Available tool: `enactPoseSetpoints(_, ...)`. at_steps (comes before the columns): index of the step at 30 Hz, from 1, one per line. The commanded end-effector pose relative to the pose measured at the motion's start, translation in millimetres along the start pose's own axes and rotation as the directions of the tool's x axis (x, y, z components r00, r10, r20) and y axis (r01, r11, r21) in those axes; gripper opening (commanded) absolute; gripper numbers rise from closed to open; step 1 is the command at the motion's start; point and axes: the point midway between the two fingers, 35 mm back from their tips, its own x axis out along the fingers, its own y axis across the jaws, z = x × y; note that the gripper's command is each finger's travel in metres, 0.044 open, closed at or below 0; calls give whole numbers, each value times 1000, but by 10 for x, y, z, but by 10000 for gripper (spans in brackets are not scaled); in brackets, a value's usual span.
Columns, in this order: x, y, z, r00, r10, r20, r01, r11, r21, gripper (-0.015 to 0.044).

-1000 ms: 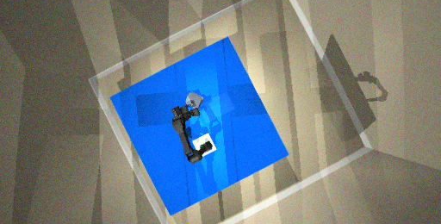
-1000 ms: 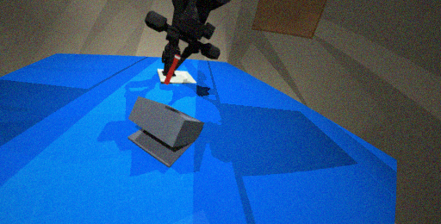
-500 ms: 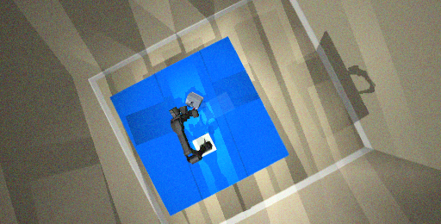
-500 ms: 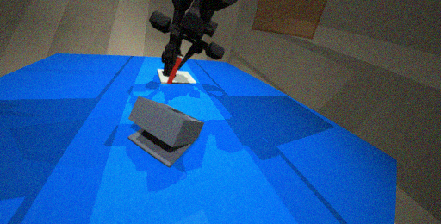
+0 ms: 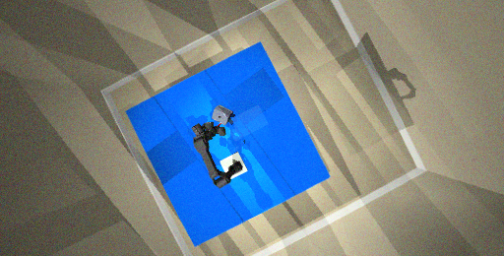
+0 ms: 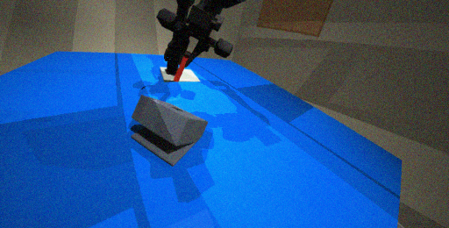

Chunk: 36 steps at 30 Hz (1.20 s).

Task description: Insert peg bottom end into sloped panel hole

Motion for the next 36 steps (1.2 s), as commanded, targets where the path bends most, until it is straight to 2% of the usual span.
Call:
enactPoseSetpoints(1, -23, 19, 13, 1000, -4, 15, 3, 999, 44, 0)
enactPoseSetpoints(36, -159, 207, 33, 996, -13, 92, -18, 944, 330, 0)
